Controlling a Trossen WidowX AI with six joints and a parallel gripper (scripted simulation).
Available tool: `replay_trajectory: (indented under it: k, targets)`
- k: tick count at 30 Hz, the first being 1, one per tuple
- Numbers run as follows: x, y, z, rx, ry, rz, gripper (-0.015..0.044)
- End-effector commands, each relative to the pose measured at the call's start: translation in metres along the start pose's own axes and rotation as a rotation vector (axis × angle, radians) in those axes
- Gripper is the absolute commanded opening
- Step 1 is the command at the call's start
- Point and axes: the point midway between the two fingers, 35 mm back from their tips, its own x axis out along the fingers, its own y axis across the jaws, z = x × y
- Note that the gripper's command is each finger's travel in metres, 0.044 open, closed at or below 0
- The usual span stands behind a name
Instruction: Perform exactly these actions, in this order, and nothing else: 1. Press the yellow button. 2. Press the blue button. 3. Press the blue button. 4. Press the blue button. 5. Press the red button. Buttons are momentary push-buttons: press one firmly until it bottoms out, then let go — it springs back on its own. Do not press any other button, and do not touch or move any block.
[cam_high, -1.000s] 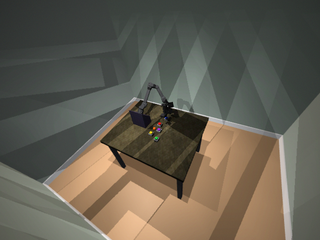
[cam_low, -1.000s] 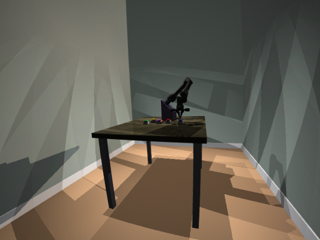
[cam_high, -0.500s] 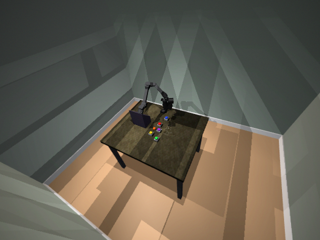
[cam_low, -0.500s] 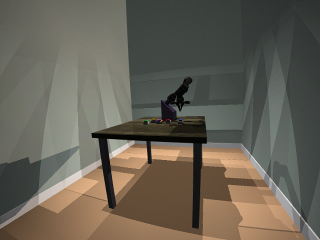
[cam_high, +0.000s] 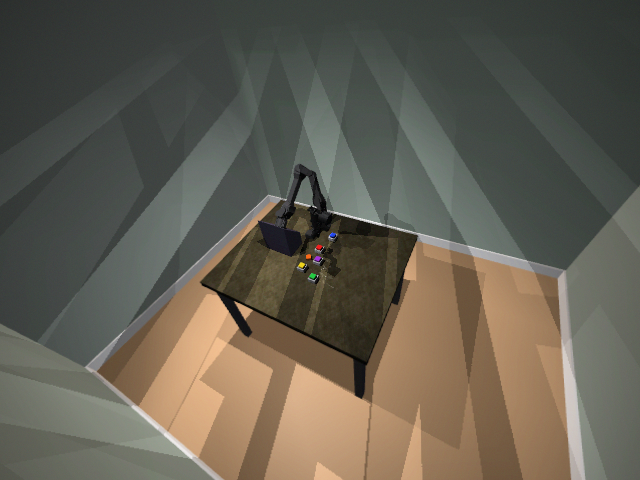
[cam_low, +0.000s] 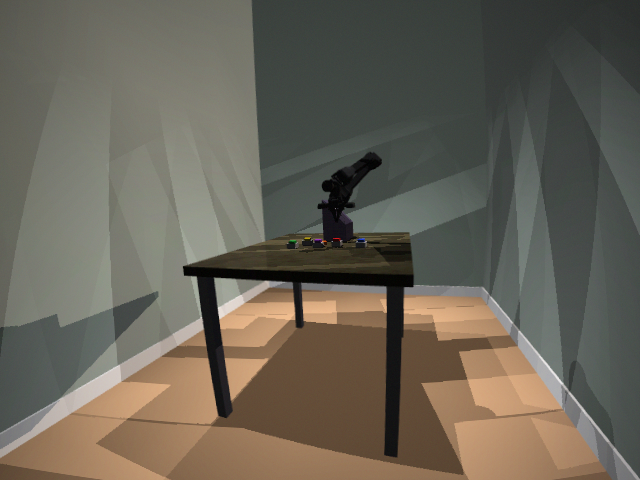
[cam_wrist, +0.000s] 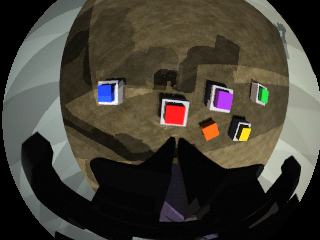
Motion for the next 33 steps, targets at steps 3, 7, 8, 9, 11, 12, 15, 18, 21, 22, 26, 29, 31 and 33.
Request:
replay_trajectory:
  k: [3, 7, 8, 9, 11, 12, 15, 18, 21, 22, 26, 29, 31, 33]
  targets:
    - [0.03, -0.006, 0.0, -0.013, -0.009, 0.005, 0.002]
    - [0.061, -0.004, -0.002, -0.013, -0.009, 0.012, 0.002]
    - [0.061, -0.004, -0.002, -0.013, -0.009, 0.012, 0.002]
    - [0.061, -0.004, -0.002, -0.013, -0.009, 0.012, 0.002]
    - [0.061, -0.004, -0.002, -0.013, -0.009, 0.012, 0.002]
    - [0.061, -0.004, -0.002, -0.013, -0.009, 0.012, 0.002]
    - [0.065, -0.004, -0.002, -0.013, -0.008, 0.012, 0.002]
    - [0.069, -0.004, -0.002, -0.013, -0.008, 0.012, 0.002]
    - [0.074, -0.004, -0.002, -0.013, -0.008, 0.011, 0.002]
    - [0.076, -0.004, -0.002, -0.013, -0.008, 0.011, 0.002]
    - [0.082, -0.004, -0.002, -0.012, -0.008, 0.012, 0.002]
    - [0.087, -0.004, -0.002, -0.012, -0.008, 0.012, 0.002]
    - [0.09, -0.004, -0.002, -0.012, -0.008, 0.013, 0.002]
    - [0.093, -0.004, -0.002, -0.012, -0.008, 0.013, 0.002]
